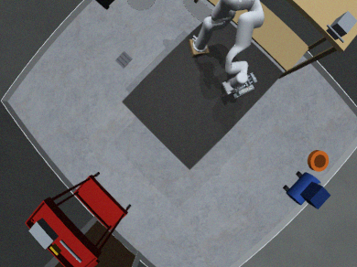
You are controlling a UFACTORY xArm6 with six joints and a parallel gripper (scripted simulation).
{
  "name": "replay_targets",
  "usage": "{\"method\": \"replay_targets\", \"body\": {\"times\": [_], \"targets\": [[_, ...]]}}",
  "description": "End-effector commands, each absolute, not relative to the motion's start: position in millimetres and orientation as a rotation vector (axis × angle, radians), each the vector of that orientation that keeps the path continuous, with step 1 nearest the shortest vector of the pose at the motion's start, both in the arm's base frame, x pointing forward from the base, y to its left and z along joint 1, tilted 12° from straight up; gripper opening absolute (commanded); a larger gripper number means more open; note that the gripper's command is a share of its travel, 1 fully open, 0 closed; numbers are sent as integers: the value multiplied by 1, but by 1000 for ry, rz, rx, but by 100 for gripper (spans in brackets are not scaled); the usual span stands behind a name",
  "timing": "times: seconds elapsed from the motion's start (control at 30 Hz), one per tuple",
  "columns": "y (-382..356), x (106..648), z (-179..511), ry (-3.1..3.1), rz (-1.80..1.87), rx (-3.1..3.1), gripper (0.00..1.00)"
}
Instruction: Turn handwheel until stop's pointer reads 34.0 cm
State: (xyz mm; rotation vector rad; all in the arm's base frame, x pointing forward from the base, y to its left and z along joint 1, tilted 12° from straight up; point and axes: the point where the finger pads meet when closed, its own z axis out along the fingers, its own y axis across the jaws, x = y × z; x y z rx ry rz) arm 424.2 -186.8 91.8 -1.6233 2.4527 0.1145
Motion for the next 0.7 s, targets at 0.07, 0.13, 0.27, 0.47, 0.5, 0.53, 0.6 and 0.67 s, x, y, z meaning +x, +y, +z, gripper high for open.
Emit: {"method": "replay_targets", "body": {"times": [0.07, 0.13, 0.27, 0.47, 0.5, 0.53, 0.6, 0.67], "targets": [[-188, 427, 94, 2451, 108, -1622, 6], [-189, 427, 94, 2451, 108, -1622, 6], [-189, 429, 94, 2451, 108, -1622, 6], [-190, 430, 94, 2451, 108, -1622, 6], [-190, 431, 94, 2451, 108, -1622, 6], [-190, 431, 94, 2451, 108, -1622, 6], [-191, 432, 94, 2451, 108, -1622, 6], [-191, 433, 94, 2451, 108, -1622, 6]]}}
